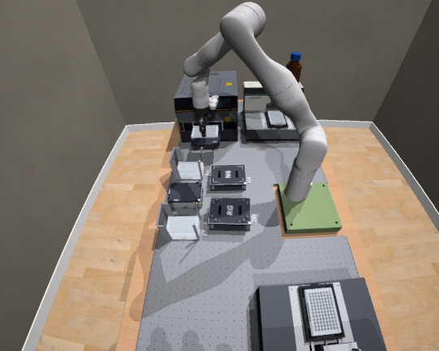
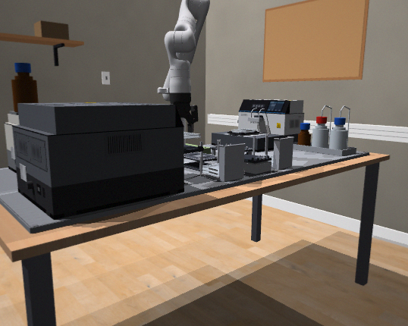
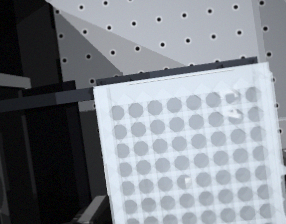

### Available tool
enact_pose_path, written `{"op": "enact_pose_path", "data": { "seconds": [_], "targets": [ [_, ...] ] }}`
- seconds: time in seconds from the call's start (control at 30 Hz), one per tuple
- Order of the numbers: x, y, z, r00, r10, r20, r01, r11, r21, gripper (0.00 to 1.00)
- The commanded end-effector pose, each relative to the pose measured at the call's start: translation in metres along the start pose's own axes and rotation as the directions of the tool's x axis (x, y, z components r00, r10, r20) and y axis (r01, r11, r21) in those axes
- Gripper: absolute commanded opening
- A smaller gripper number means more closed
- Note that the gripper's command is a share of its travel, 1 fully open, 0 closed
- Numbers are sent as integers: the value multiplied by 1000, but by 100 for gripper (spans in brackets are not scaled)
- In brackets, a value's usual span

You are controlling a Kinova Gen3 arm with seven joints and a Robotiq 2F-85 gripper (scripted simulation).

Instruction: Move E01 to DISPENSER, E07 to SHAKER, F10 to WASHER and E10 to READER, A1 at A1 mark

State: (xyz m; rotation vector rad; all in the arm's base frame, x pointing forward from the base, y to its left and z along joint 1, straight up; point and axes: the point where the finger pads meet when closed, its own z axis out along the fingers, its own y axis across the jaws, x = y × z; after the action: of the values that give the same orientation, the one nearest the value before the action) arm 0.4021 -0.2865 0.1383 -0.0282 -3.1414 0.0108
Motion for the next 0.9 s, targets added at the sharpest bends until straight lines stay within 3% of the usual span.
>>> {"op": "enact_pose_path", "data": {
  "seconds": [0.0,0.87],
  "targets": [
    [0,0,1,1000,0,2,0,1000,1,94],
    [0,0,10,1000,0,2,0,1000,1,94]
  ]
}}
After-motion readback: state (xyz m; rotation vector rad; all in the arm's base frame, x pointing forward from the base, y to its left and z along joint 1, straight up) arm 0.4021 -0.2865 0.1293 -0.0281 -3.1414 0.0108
